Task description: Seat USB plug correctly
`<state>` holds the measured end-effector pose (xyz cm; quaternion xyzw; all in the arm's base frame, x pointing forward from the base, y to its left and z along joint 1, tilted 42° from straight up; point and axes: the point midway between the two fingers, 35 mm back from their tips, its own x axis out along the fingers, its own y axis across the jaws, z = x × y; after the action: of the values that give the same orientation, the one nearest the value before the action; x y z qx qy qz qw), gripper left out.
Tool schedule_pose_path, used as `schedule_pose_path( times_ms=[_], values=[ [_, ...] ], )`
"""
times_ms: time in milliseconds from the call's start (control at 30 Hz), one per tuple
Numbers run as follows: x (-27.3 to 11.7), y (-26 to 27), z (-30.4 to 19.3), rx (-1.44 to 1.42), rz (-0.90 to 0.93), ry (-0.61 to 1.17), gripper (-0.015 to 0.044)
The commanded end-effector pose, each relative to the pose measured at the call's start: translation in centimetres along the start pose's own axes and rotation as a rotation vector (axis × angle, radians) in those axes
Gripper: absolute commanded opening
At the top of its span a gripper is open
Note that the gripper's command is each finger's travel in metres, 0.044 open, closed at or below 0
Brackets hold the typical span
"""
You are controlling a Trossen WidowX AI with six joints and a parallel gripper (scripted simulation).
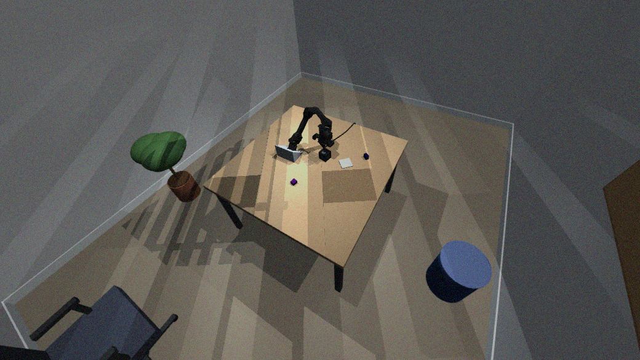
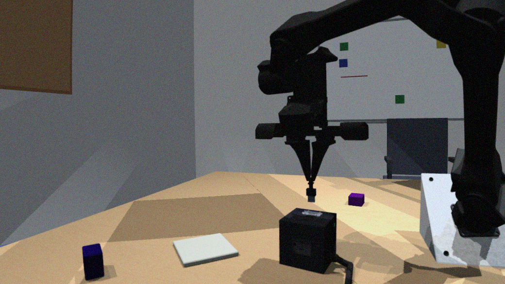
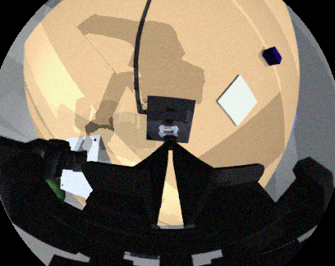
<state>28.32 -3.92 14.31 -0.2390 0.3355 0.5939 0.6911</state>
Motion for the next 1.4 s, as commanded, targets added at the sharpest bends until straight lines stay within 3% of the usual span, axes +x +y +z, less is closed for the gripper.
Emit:
schedule_pose_path(
  times_ms=[0,1367],
  values=[
    [-0.31,-0.07,-0.05,-0.006,-0.001,0.005,0.0000],
    [-0.06,0.00,0.00,0.982,0.000,0.000,0.0000]
  ],
)
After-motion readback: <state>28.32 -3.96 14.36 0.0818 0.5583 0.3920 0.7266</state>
